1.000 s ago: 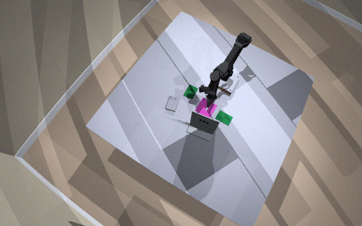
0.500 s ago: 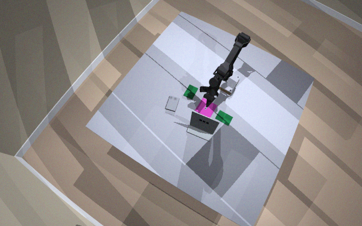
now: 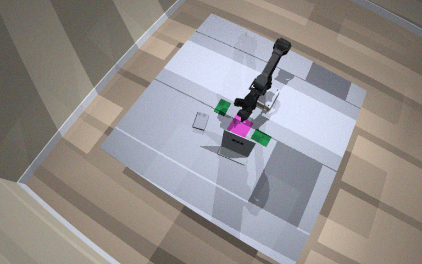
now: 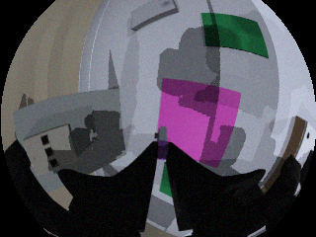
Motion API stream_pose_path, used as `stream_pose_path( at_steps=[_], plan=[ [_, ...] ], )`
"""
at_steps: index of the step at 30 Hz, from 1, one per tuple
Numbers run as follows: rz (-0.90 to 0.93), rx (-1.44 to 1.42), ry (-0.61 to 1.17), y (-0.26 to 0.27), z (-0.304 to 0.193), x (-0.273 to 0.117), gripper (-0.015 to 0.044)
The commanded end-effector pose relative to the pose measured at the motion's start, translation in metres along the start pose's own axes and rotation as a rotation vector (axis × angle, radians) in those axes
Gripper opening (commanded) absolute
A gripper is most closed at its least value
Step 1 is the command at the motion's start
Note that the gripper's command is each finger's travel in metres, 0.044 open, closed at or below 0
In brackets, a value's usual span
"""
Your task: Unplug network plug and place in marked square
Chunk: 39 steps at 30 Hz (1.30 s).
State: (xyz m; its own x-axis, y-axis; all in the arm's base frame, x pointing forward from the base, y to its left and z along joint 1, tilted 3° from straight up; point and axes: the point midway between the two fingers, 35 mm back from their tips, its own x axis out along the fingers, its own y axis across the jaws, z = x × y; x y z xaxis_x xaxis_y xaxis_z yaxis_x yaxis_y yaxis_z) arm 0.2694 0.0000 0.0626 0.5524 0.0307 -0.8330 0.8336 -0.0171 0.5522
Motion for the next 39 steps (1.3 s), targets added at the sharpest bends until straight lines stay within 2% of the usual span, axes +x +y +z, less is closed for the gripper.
stream_pose_path(
  at_steps=[1,39],
  plan=[
    [-0.008,-0.006,-0.005,-0.002,0.001,0.005,0.0],
    [-0.008,-0.006,-0.005,-0.034,0.001,0.049,0.0]
  ],
)
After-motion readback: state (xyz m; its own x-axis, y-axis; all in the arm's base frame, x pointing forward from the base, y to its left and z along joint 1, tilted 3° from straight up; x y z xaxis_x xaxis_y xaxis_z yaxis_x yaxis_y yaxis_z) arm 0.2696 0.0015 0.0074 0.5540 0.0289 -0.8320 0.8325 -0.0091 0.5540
